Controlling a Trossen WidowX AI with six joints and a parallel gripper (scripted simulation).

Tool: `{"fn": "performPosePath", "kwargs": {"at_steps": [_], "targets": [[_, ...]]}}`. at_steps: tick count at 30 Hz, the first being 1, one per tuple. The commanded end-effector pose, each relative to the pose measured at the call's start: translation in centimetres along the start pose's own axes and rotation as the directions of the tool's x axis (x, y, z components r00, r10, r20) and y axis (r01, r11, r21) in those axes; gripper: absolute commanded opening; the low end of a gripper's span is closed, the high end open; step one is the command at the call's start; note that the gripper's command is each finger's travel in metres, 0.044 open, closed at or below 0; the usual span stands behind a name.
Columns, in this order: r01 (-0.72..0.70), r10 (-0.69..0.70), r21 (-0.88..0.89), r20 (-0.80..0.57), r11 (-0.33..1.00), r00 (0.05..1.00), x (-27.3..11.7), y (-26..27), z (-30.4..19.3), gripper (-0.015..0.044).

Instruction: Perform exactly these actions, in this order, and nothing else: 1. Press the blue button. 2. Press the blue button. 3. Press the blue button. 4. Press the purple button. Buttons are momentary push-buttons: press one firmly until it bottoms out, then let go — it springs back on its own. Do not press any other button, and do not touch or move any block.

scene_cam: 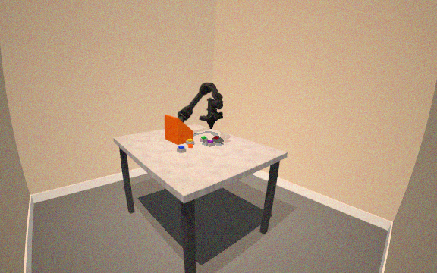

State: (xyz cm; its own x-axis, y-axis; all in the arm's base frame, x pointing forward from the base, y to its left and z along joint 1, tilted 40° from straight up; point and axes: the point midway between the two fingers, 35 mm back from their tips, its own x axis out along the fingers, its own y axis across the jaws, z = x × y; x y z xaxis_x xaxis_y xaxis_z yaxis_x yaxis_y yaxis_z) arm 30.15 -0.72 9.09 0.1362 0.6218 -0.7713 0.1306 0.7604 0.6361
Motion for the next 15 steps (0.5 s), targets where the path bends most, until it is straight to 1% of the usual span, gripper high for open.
{"fn": "performPosePath", "kwargs": {"at_steps": [1,2,5,6,15], "targets": [[-0.007,0.007,0.021,-0.008,1.000,1.000,0.5,0.0,-0.3,0.0020],[-0.006,0.006,0.021,-0.007,1.000,1.000,1.2,0.0,-0.2,0.0020],[-0.008,0.008,0.021,-0.007,1.000,1.000,5.4,0.0,-0.3,0.0020],[-0.009,0.009,0.021,-0.007,1.000,1.000,6.1,0.1,-0.3,0.0020],[-0.009,0.009,0.021,-0.007,1.000,1.000,7.1,0.1,-0.3,0.0020]]}}
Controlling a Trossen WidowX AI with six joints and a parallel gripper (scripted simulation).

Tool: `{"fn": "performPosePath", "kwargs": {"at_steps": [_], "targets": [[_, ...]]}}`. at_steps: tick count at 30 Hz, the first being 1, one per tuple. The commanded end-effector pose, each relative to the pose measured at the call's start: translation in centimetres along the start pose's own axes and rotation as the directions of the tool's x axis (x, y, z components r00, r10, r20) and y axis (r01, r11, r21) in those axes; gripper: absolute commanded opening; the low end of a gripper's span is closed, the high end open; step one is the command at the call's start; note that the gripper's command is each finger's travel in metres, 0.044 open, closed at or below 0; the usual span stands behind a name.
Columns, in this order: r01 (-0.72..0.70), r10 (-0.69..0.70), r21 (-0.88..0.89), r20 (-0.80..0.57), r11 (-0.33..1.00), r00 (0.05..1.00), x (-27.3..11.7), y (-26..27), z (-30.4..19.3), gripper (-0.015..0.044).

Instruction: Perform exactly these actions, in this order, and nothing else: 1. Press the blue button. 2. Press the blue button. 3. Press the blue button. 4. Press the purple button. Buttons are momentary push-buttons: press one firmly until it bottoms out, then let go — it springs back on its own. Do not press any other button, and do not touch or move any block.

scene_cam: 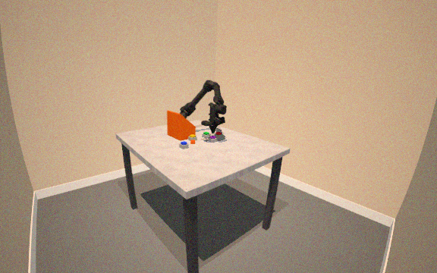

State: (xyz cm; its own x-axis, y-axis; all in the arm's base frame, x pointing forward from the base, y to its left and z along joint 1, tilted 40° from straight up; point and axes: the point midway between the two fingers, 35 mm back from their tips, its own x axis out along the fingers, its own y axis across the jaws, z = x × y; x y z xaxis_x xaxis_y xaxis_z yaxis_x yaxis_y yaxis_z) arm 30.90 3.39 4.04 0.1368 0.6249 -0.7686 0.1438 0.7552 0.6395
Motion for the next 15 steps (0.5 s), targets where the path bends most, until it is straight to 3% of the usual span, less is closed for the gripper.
{"fn": "performPosePath", "kwargs": {"at_steps": [1,15], "targets": [[-0.005,0.005,0.007,-0.007,1.000,1.000,0.7,0.1,-0.2,0.0020],[-0.006,0.006,0.007,-0.008,1.000,1.000,3.0,0.1,-0.3,0.0020]]}}
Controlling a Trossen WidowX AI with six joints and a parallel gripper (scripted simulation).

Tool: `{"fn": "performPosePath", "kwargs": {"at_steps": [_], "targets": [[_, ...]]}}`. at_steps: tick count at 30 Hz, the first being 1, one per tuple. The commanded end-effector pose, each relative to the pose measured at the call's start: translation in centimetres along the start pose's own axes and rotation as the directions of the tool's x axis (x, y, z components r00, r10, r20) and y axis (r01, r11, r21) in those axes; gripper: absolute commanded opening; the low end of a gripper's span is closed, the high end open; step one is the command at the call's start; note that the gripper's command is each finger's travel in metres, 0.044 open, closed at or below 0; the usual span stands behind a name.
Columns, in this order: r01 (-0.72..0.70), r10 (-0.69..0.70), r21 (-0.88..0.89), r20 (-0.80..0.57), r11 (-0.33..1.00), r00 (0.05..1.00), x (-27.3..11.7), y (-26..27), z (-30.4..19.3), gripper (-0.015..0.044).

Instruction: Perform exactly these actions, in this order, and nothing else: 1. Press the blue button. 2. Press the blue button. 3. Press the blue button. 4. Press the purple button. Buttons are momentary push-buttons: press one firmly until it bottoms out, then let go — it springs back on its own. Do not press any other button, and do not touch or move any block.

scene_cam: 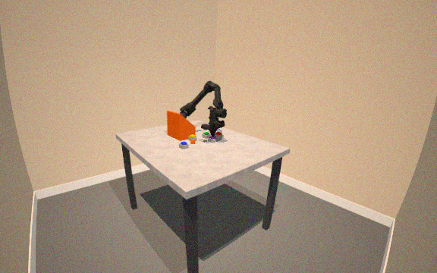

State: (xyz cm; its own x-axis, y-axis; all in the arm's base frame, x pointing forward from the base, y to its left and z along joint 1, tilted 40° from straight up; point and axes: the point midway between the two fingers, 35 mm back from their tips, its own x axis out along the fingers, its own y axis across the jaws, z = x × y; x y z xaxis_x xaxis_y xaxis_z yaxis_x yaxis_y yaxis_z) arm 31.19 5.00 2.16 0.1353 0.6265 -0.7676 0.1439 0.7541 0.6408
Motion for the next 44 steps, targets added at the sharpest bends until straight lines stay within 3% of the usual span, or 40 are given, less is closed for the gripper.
{"fn": "performPosePath", "kwargs": {"at_steps": [1,20,27,36,41,44], "targets": [[-0.005,0.005,0.006,-0.006,1.000,1.000,0.6,0.0,-0.2,0.0020],[-0.005,0.005,0.006,-0.006,1.000,1.000,0.6,0.0,-0.2,0.0020],[-0.004,0.004,0.006,-0.006,1.000,1.000,-2.7,0.0,-0.2,0.0020],[-0.005,0.005,0.007,-0.007,1.000,1.000,-8.4,9.5,-4.5,0.0256],[-0.006,0.006,0.007,-0.007,1.000,1.000,-8.9,10.2,-5.1,0.0387],[-0.006,0.006,0.007,-0.007,1.000,1.000,-8.9,10.2,-5.1,0.0400]]}}
